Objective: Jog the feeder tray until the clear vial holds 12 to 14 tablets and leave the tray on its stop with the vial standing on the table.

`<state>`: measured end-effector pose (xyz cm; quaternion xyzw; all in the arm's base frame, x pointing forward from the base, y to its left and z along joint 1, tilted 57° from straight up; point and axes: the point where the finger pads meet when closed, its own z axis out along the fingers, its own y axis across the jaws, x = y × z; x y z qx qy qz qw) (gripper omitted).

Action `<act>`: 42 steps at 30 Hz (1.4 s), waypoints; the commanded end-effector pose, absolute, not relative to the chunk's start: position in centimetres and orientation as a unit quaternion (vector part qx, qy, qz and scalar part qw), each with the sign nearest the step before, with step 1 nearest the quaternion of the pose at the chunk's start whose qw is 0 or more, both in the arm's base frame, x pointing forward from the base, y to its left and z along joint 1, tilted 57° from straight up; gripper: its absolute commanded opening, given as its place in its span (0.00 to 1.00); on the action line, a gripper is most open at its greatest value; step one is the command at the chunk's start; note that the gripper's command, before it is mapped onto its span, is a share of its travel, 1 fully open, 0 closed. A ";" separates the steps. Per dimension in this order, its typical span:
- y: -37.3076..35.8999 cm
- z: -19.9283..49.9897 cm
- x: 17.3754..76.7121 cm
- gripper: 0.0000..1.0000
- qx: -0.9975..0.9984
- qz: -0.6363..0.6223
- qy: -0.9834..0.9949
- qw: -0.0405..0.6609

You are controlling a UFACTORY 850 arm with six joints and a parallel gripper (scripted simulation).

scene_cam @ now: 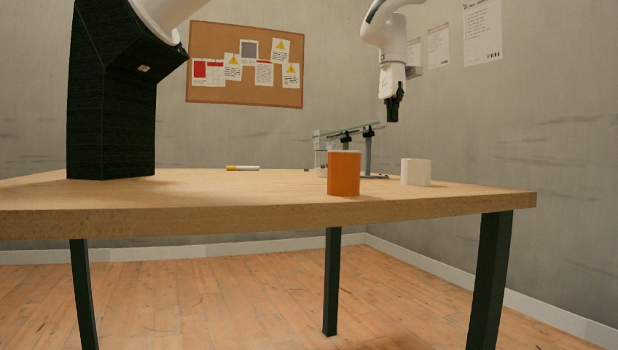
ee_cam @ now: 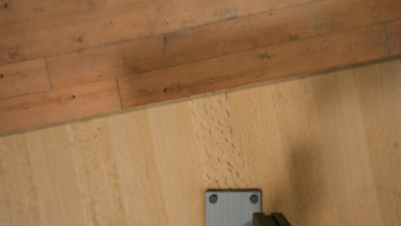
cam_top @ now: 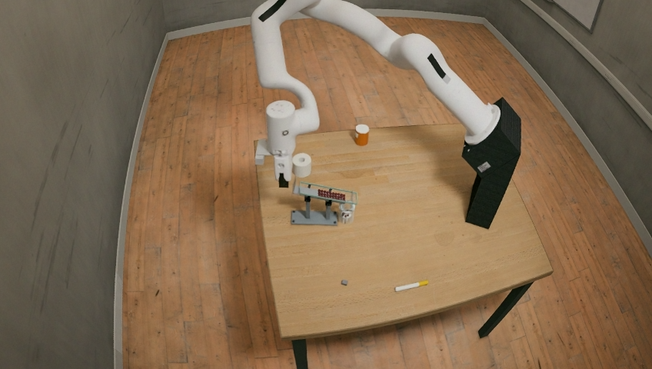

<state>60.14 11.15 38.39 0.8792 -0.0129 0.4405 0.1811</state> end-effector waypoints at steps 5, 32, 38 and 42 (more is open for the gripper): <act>10.6 36.1 59.1 0.00 0.879 0.441 -0.013 0.181; 11.3 38.8 60.3 0.00 0.879 0.441 -0.013 0.181; 11.3 38.8 60.3 0.00 0.879 0.441 -0.013 0.181; 11.3 38.8 60.3 0.00 0.879 0.441 -0.013 0.181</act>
